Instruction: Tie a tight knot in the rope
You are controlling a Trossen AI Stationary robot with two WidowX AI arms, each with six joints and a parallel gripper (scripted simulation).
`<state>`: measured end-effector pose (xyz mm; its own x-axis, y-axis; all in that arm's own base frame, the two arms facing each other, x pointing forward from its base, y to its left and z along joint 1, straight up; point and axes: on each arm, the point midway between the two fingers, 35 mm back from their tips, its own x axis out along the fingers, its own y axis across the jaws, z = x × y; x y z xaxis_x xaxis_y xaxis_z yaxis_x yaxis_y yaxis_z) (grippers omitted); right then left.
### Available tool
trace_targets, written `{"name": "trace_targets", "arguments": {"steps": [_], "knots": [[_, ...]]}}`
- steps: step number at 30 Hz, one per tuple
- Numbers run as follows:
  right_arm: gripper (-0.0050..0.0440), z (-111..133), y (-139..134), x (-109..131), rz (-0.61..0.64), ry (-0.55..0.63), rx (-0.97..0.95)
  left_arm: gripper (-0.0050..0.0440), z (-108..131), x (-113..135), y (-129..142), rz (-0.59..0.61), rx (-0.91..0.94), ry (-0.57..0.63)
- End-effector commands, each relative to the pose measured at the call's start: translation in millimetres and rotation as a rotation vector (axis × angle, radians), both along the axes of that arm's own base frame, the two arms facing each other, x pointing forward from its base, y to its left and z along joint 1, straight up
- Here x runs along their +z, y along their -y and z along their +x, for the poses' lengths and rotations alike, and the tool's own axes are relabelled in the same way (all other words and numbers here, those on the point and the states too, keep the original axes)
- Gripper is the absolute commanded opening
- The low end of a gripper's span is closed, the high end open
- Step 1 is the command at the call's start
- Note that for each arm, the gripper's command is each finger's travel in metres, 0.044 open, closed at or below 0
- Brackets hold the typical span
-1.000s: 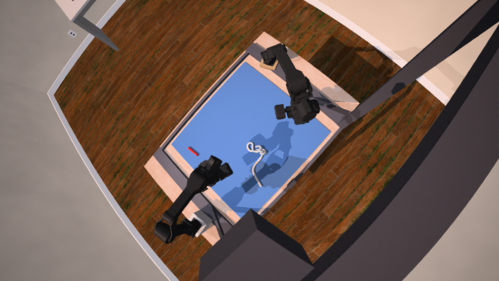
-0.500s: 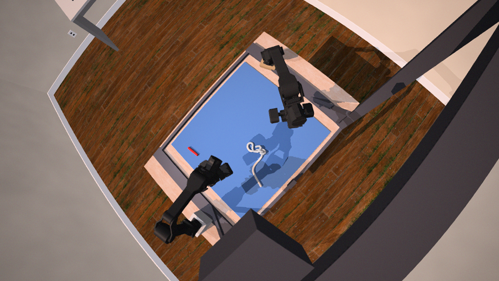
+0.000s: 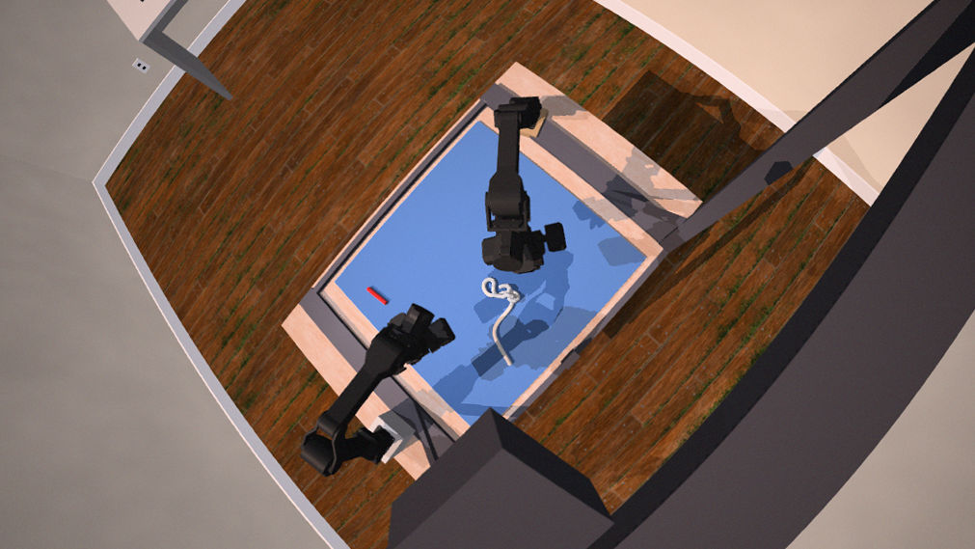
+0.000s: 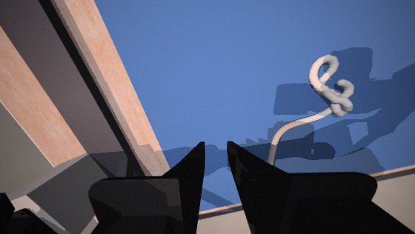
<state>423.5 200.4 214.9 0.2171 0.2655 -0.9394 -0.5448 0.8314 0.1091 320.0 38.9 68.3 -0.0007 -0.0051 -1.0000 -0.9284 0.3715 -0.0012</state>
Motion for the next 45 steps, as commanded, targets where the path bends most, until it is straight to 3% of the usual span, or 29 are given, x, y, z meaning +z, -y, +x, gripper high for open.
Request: {"name": "trace_targets", "arguments": {"steps": [1, 14, 22, 45], "knots": [[0.0080, 15.6, 18.2, 2.7, 0.042, 0.025, 0.006, 0.0100, 2.8, 8.9, -1.3, 0.008, 0.007, 0.029], [0.0080, 49.5, 68.6, -6.5, 0.121, 0.062, 0.014, 0.0100, 2.8, 8.9, -1.3, 0.008, 0.007, 0.029], [0.0080, 50.8, 70.9, -6.9, 0.125, 0.064, 0.014, 0.0100, 3.1, 8.6, -0.4, 0.008, 0.007, 0.032], [0.0080, 50.8, 70.9, -6.9, 0.125, 0.064, 0.014, 0.0100, 27.1, -15.2, 67.0, -0.019, -0.012, 0.260]]}}
